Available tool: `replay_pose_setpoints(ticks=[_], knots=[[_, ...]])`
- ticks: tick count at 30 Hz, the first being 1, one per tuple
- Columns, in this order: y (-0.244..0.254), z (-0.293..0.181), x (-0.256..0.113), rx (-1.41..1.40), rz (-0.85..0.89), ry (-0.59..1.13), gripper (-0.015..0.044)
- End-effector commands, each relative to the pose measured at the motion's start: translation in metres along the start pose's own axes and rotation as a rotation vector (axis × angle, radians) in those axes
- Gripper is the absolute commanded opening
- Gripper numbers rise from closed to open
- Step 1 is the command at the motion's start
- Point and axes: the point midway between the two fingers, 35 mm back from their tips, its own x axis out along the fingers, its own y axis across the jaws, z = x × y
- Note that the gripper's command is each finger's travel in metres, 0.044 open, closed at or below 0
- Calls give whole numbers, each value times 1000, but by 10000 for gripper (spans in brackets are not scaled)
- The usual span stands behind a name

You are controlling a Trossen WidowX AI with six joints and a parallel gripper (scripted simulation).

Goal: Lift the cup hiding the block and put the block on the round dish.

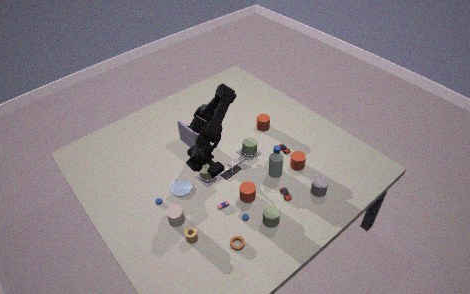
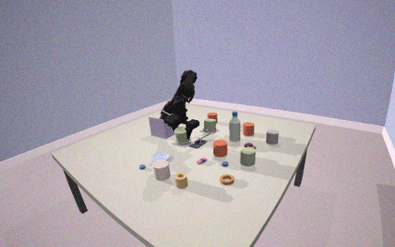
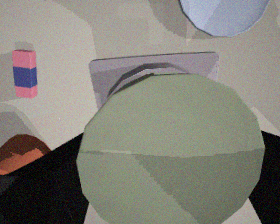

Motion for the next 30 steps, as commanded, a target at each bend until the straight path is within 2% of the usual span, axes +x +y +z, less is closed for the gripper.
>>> replay_pose_setpoints(ticks=[1, 30], knots=[[3, 8, -12, -12, 22, -29, 0], [0, 6, -50, -11, 21, -29, 0]])
